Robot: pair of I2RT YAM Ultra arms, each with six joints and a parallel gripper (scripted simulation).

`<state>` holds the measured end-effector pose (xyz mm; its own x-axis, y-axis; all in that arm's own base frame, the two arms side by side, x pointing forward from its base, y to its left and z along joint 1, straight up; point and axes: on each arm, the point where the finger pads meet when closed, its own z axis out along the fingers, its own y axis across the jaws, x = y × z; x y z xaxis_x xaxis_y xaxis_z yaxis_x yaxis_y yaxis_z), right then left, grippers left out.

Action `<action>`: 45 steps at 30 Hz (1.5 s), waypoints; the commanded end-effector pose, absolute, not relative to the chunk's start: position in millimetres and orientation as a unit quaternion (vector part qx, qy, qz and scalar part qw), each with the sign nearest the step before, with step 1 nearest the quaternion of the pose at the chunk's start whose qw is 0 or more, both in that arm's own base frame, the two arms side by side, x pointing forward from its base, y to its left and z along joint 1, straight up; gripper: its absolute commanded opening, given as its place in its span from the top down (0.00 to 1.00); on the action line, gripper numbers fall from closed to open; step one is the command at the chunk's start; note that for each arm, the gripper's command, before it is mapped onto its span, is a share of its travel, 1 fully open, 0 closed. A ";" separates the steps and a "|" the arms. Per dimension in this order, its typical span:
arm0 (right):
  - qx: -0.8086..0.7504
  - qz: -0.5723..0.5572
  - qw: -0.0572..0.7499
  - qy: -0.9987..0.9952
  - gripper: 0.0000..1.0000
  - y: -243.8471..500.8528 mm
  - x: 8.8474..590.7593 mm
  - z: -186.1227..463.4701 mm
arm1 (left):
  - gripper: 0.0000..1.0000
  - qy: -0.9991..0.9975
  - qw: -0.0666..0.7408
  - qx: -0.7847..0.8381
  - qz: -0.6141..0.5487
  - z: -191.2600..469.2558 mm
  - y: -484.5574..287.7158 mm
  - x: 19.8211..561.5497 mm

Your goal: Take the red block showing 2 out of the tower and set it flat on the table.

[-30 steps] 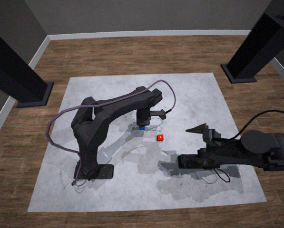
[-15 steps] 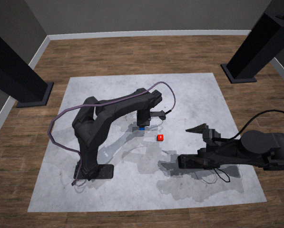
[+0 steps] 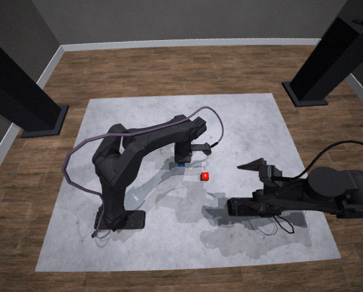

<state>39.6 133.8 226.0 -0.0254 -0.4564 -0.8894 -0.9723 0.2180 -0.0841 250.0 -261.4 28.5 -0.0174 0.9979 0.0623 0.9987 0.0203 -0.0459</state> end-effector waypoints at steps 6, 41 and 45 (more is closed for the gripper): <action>-0.544 0.308 0.437 0.647 0.00 129.8 39.0 234.5 | 0.73 -0.712 0.025 -0.702 -0.005 26.9 -265.1 251.8; -0.544 0.308 0.437 0.647 0.00 129.8 39.0 234.5 | 0.33 -0.712 0.000 -0.703 -0.002 66.3 -272.9 253.4; -0.544 0.308 0.437 0.647 0.00 129.8 39.0 234.5 | 0.00 -0.708 0.000 -0.706 -0.002 85.5 -275.7 252.1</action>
<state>39.6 133.8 226.0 -0.0254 -0.4564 -0.8894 -0.9723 0.2180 -0.0841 249.4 -266.8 49.1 -0.0132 0.9988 0.0463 0.9994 0.0146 -0.0309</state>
